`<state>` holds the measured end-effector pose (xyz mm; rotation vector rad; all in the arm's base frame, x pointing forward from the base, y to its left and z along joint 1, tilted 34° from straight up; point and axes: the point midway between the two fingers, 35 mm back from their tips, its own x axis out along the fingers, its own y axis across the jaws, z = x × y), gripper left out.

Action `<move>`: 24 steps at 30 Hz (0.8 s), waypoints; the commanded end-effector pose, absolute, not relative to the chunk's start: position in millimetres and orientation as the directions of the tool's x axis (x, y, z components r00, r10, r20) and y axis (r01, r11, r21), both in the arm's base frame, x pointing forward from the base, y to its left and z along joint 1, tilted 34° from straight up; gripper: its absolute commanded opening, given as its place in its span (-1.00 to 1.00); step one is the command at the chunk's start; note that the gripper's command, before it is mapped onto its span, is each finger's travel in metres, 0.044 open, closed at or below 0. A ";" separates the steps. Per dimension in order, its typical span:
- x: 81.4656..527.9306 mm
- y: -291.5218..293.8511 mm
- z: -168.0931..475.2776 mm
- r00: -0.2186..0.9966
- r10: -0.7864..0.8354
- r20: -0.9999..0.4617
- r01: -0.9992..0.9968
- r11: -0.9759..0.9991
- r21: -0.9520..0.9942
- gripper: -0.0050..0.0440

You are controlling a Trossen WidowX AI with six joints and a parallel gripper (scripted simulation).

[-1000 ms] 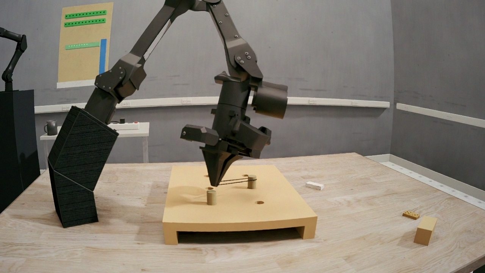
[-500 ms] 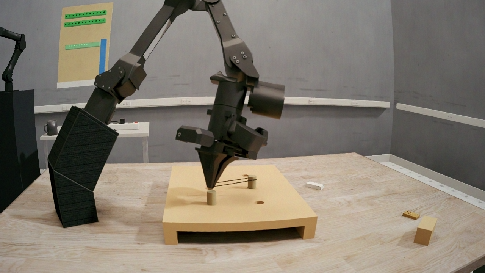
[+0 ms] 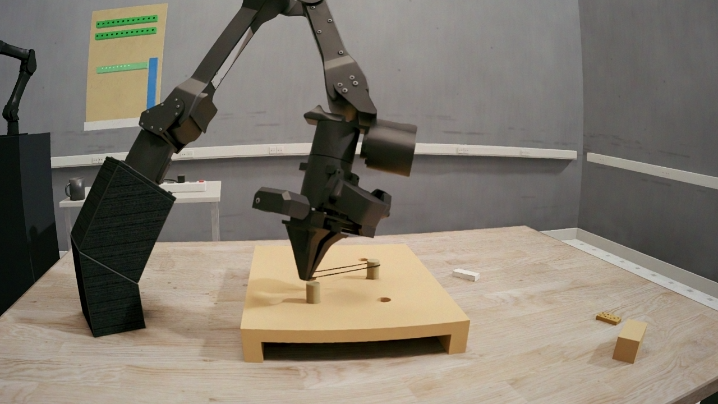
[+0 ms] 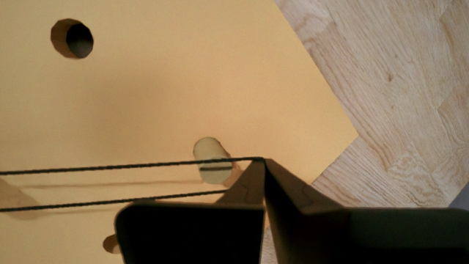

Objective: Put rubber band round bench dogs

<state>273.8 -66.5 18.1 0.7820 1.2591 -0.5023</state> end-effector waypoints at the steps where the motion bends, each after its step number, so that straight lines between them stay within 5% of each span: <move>1: 268.9 -71.6 19.2 0.257 0.065 -0.964 0.727 0.645 0.237 -1.00; 24: 268.5 -72.5 12.8 0.263 0.082 -0.961 0.724 0.641 0.253 -1.00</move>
